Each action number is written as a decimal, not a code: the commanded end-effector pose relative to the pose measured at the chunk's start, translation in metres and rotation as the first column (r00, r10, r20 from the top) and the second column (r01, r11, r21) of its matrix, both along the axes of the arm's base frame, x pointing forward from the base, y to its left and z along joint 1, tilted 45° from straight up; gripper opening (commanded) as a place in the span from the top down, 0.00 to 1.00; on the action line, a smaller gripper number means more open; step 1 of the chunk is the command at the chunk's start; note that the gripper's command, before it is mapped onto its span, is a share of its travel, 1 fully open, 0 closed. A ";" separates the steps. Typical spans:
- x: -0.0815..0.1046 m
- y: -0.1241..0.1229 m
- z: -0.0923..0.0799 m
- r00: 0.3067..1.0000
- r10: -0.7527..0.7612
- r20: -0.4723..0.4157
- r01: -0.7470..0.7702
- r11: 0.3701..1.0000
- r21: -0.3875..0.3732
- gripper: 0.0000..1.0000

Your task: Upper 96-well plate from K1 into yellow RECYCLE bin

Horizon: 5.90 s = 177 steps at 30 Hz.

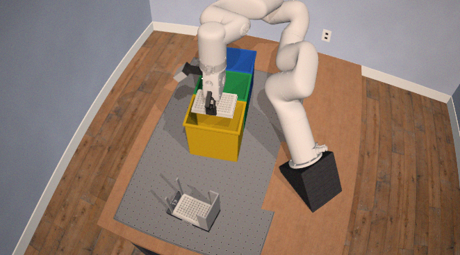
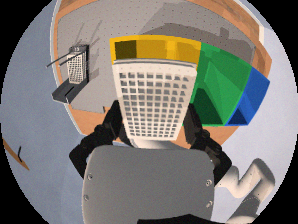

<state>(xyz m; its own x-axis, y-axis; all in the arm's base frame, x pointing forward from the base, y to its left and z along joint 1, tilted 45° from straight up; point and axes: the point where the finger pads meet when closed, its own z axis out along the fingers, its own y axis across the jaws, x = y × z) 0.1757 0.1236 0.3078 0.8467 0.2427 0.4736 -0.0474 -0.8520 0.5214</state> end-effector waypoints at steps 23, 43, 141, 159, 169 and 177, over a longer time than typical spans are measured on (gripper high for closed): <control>0.010 -0.007 -0.012 1.000 0.002 0.002 -0.002 1.000 0.002 1.00; 0.010 -0.007 -0.013 1.000 0.002 0.002 -0.002 1.000 0.002 1.00; 0.016 -0.013 -0.021 1.000 0.002 0.002 -0.002 1.000 0.002 0.00; 0.005 -0.003 -0.006 1.000 0.002 0.002 -0.002 1.000 0.002 0.00; -0.005 0.006 0.008 1.000 0.002 0.002 -0.002 1.000 0.002 0.00; -0.005 0.006 0.008 1.000 0.002 0.002 -0.002 1.000 0.002 0.00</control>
